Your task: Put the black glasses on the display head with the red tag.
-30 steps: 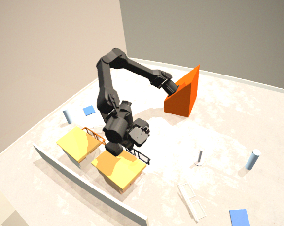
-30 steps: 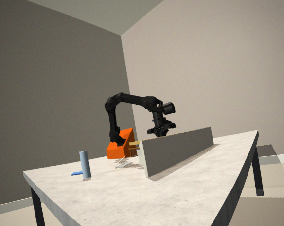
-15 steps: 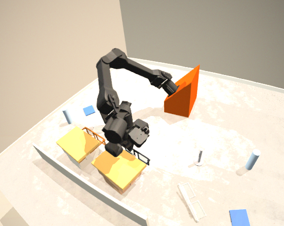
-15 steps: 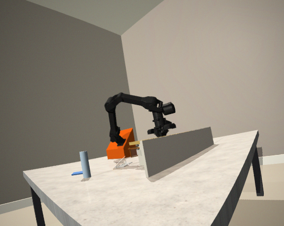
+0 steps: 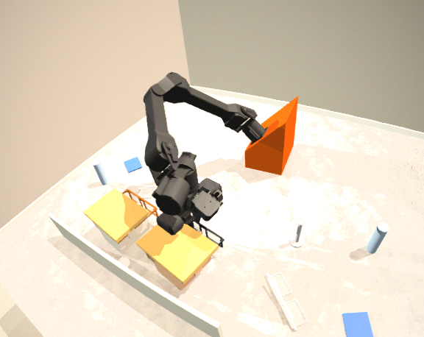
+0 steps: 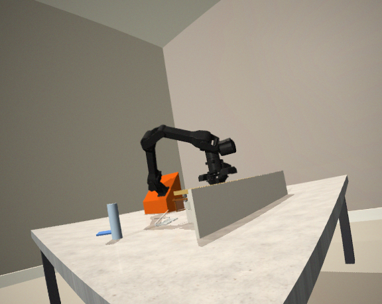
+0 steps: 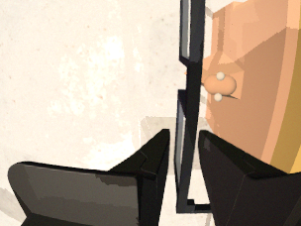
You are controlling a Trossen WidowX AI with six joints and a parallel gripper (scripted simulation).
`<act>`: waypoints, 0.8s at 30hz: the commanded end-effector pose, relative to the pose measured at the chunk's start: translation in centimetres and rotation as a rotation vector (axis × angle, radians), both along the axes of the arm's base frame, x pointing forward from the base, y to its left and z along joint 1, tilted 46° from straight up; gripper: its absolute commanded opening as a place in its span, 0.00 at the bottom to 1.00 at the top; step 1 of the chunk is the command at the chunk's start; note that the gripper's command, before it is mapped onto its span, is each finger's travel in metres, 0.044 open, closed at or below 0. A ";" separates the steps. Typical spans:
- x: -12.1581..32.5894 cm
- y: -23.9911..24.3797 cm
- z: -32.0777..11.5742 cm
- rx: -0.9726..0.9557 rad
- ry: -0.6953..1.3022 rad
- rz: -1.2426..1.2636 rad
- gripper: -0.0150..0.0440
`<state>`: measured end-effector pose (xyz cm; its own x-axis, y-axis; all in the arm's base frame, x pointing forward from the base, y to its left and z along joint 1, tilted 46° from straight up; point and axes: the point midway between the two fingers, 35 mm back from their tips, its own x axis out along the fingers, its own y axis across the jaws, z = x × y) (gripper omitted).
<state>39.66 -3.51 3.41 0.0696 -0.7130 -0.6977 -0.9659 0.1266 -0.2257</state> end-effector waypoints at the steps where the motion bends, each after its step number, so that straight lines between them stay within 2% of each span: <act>1: 0.0 0.0 0.0 0.000 0.000 0.000 0.44; 17: -0.4 2.3 2.3 0.000 0.021 -0.013 0.44; 24: -3.8 3.3 2.0 0.001 0.023 -0.013 0.44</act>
<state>37.38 -0.77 5.60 0.0433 -0.7151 -0.6977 -0.9691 0.1397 -0.2033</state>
